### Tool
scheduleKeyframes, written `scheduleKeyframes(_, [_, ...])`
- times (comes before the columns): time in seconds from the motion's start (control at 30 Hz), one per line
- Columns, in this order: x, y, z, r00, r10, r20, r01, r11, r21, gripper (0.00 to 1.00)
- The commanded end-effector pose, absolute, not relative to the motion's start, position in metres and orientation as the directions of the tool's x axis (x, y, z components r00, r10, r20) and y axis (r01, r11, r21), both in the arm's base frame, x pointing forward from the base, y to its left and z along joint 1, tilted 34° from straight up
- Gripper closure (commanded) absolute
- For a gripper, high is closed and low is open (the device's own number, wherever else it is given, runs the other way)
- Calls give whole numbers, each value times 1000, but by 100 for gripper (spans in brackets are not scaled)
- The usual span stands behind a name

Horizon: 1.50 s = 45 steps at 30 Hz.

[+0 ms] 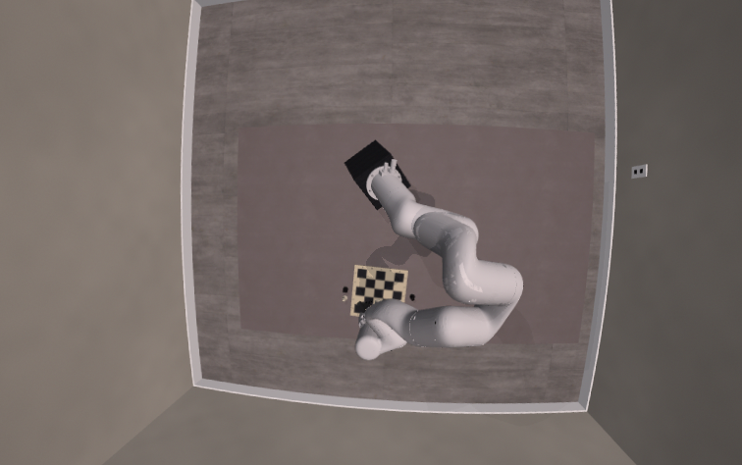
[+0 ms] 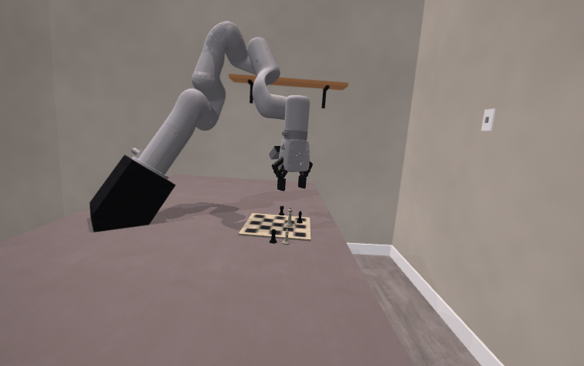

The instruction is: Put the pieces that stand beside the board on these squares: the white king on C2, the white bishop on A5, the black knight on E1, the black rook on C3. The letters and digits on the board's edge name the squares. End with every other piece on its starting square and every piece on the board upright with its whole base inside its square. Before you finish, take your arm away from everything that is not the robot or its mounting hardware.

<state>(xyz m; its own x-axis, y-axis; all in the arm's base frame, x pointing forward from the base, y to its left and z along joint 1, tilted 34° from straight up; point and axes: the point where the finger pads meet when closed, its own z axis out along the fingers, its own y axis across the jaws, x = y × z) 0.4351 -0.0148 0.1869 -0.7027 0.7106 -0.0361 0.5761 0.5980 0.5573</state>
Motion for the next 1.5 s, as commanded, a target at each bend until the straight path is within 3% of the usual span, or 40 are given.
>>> scheduleKeyframes(0.0, [436, -15, 188, -702, 711, -39, 575, 598, 559, 0])
scheduleKeyframes(0.5, [438, -23, 184, -625, 780, 31, 658, 506, 558, 0])
scheduleKeyframes(0.67, [445, -45, 173, -367, 905, 216, 832, 215, 512, 0])
scheduleKeyframes(0.87, [453, -85, 150, -45, 921, 387, 904, -127, 408, 0])
scheduleKeyframes(0.93, [453, -85, 150, -45, 921, 387, 904, -127, 408, 0])
scheduleKeyframes(0.97, [453, -91, 146, 120, 883, 453, 897, -292, 332, 0])
scheduleKeyframes(1.13, [456, -120, 129, 306, 799, 518, 846, -478, 236, 0])
scheduleKeyframes(1.47, [456, -136, 119, 705, 435, 560, 565, -822, -73, 0])
